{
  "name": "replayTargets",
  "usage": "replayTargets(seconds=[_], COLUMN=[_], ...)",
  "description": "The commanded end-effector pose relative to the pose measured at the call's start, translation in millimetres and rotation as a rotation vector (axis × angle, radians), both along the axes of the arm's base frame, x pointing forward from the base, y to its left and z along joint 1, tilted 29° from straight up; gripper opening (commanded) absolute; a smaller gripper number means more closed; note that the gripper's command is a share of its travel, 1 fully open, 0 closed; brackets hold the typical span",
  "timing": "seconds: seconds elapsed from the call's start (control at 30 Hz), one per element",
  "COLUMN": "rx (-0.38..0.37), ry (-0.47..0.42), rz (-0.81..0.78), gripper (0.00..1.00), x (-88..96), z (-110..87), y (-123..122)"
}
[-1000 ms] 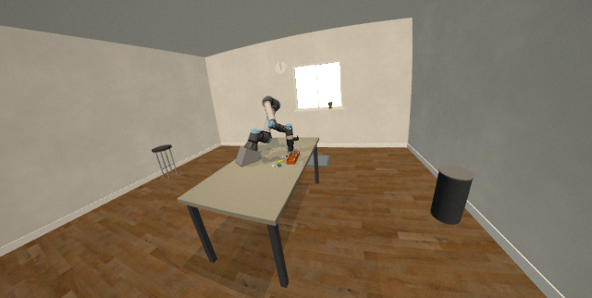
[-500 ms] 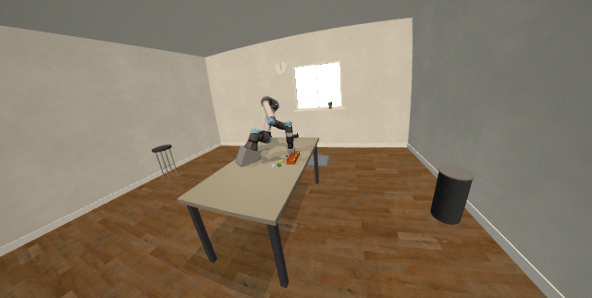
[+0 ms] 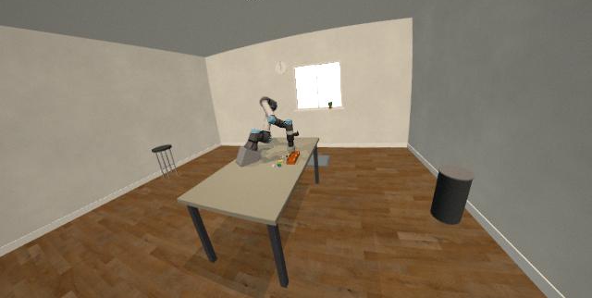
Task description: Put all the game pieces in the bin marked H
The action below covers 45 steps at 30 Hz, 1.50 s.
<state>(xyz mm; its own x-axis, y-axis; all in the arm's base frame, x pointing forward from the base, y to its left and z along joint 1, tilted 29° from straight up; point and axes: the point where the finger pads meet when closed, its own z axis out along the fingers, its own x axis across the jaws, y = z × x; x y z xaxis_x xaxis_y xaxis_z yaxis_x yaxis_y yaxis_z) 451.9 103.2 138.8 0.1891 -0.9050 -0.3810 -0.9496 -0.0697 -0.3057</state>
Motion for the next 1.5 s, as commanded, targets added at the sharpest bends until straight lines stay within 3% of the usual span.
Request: replayTargets(seconds=[0.0,0.2,0.5,1.3,1.47], rx=[-0.001,-0.001,-0.001,-0.001,-0.001], ry=[-0.001,-0.001,-0.001,-0.001,-0.001], rz=[0.000,0.000,0.000,0.000,0.000], gripper=[0.31,0.31,0.31,0.31,0.31], x=[-3.6,-8.6,-10.2,4.5,4.7], z=[9.4,21.0,24.5,-26.6,-27.3], y=[20.5,47.7,56.0,80.6,80.9])
